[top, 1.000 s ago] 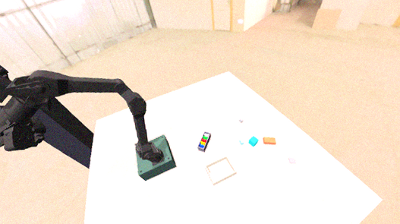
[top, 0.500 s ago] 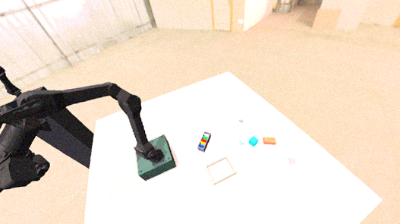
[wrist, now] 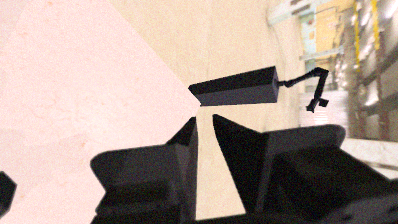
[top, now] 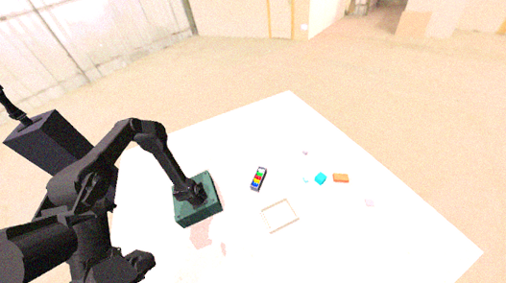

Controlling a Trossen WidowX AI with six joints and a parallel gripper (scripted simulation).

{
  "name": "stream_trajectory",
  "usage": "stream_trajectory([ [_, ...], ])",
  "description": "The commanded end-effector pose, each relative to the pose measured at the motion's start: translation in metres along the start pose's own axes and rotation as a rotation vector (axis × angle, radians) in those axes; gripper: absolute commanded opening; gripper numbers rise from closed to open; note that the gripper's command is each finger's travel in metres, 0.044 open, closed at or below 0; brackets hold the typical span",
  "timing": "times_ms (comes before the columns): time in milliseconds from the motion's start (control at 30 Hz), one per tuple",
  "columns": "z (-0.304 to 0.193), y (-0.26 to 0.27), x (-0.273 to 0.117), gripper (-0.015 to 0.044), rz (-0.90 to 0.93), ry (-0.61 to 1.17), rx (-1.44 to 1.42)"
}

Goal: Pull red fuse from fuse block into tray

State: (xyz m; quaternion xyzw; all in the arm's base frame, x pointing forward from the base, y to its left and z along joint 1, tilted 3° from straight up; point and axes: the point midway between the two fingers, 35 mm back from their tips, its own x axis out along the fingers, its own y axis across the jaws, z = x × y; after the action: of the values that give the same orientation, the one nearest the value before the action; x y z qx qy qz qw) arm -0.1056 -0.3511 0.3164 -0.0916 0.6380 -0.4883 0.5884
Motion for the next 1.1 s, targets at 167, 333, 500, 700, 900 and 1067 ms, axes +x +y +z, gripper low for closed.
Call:
stream_trajectory([
  [167, 0.099, 0.086, 0.016, 0.0074, 0.214, -0.152, 0.109],
  [333, 0.155, 0.157, 0.010, 0.0074, 0.380, -0.199, 0.161],
  [500, 0.194, 0.235, -0.010, 0.0074, 0.541, -0.197, 0.194],
  [700, 0.215, 0.333, -0.045, 0.0074, 0.698, -0.139, 0.176],
  [900, 0.204, 0.423, -0.085, 0.0074, 0.793, -0.050, 0.108],
  [1067, 0.177, 0.493, -0.122, 0.0074, 0.852, 0.066, 0.120],
])
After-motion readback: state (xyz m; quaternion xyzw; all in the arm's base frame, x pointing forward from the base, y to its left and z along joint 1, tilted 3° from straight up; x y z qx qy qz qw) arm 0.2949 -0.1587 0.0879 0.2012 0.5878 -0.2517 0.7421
